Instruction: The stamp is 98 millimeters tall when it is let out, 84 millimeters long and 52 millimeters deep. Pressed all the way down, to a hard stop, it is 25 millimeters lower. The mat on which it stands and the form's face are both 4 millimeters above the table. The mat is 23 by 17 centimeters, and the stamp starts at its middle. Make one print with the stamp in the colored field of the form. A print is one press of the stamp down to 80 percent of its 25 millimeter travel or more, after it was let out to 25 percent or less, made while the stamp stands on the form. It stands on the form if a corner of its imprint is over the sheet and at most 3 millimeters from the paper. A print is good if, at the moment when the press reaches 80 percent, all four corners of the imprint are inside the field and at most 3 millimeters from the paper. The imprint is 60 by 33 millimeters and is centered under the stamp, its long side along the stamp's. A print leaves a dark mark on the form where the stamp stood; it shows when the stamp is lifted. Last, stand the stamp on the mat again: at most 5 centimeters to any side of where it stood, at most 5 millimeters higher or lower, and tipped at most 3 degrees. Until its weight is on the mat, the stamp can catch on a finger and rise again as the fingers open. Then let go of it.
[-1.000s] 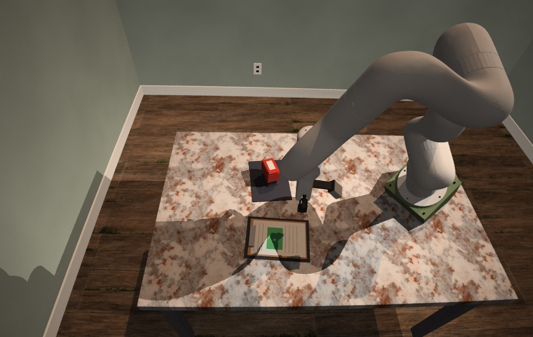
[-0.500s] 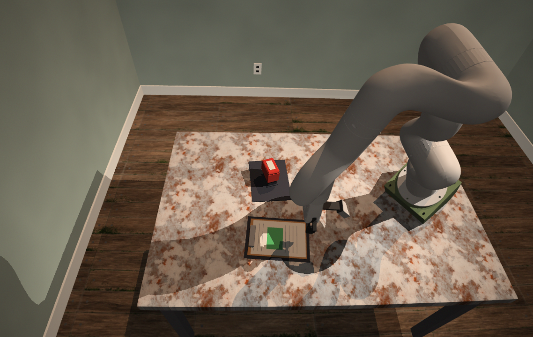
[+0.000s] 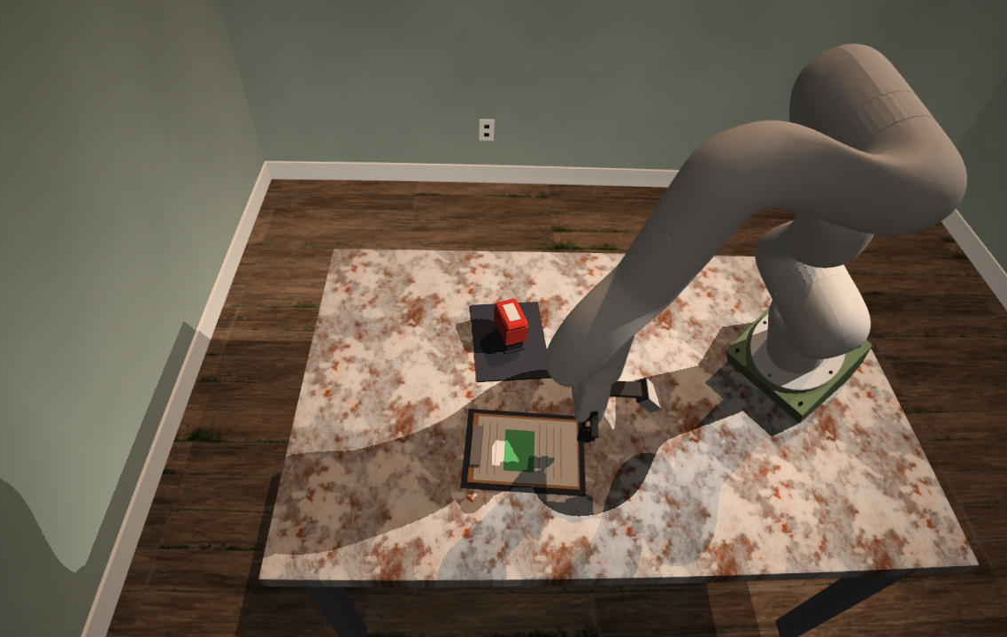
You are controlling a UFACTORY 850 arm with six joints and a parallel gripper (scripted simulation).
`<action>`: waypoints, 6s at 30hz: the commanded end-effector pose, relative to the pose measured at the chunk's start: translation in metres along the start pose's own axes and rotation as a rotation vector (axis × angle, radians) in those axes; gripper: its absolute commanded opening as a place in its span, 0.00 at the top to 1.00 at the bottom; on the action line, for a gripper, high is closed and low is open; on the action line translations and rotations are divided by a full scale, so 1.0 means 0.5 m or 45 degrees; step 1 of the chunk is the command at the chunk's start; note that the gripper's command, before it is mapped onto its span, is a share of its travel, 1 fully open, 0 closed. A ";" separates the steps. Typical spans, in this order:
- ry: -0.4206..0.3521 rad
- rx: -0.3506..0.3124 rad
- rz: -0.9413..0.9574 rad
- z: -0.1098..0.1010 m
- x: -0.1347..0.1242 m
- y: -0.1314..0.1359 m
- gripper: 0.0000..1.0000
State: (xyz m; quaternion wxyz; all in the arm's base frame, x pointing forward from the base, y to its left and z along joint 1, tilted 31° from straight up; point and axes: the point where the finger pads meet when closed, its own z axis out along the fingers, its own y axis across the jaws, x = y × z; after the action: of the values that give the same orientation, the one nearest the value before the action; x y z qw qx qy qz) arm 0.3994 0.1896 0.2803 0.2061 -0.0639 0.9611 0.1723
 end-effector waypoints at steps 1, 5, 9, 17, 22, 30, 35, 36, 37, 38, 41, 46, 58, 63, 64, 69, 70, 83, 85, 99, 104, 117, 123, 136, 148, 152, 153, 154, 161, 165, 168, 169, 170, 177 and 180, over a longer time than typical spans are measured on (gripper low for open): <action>-0.002 -0.001 0.000 -0.001 -0.001 0.000 0.00; -0.002 -0.001 0.000 -0.001 -0.001 0.000 0.00; -0.002 -0.001 0.000 -0.001 -0.001 0.000 0.00; -0.002 -0.001 0.000 -0.001 -0.001 0.000 0.00; -0.002 -0.001 0.000 -0.001 -0.001 0.000 0.00; -0.002 -0.002 0.034 -0.003 -0.002 0.001 0.00; -0.004 -0.009 0.213 -0.017 -0.003 0.003 0.00; -0.004 -0.011 0.269 -0.022 -0.004 0.003 0.00; -0.004 -0.013 0.331 -0.027 -0.004 0.004 0.00; -0.003 -0.015 0.399 -0.032 -0.004 0.004 0.00; -0.002 -0.019 0.624 -0.050 -0.005 0.005 0.00; 0.000 -0.020 0.872 -0.069 -0.005 0.005 0.00; -0.004 -0.014 1.529 -0.122 0.000 -0.003 0.00; -0.001 -0.004 1.581 -0.124 0.000 -0.003 0.00; -0.001 -0.004 1.583 -0.124 0.000 -0.004 0.00; -0.001 -0.004 1.583 -0.124 0.000 -0.004 0.03; -0.001 -0.004 1.583 -0.124 0.000 -0.004 0.03; -0.001 -0.003 1.583 -0.116 -0.020 -0.052 0.03; -0.001 -0.003 1.583 -0.113 -0.029 -0.073 0.03; -0.001 -0.003 1.583 -0.070 -0.137 -0.330 0.03; -0.001 -0.003 1.583 -0.055 -0.180 -0.435 0.03; -0.001 -0.003 1.583 -0.025 -0.251 -0.600 0.03; -0.001 -0.003 1.583 -0.025 -0.252 -0.601 0.03; -0.001 -0.003 1.583 -0.005 -0.252 -0.601 0.03; -0.001 -0.003 1.583 0.080 -0.252 -0.601 0.03; -0.001 -0.003 1.583 0.117 -0.252 -0.601 0.03; -0.001 -0.003 1.583 0.126 -0.252 -0.601 0.03; -0.001 -0.003 1.583 0.134 -0.252 -0.601 0.03; -0.001 -0.003 1.583 0.170 -0.252 -0.601 0.03; -0.001 -0.003 1.583 0.174 -0.252 -0.601 0.03; -0.001 -0.003 1.583 0.175 -0.252 -0.601 0.03; -0.001 -0.003 1.583 0.175 -0.252 -0.601 0.03; -0.001 -0.003 1.583 0.175 -0.252 -0.601 0.03; -0.001 -0.003 1.583 0.175 -0.252 -0.601 0.03; -0.001 -0.003 1.583 0.175 -0.252 -0.601 0.03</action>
State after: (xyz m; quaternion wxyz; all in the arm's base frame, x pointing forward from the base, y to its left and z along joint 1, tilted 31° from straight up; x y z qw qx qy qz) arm 0.6041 -0.0521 0.1657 0.0668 0.5076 0.8183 0.2611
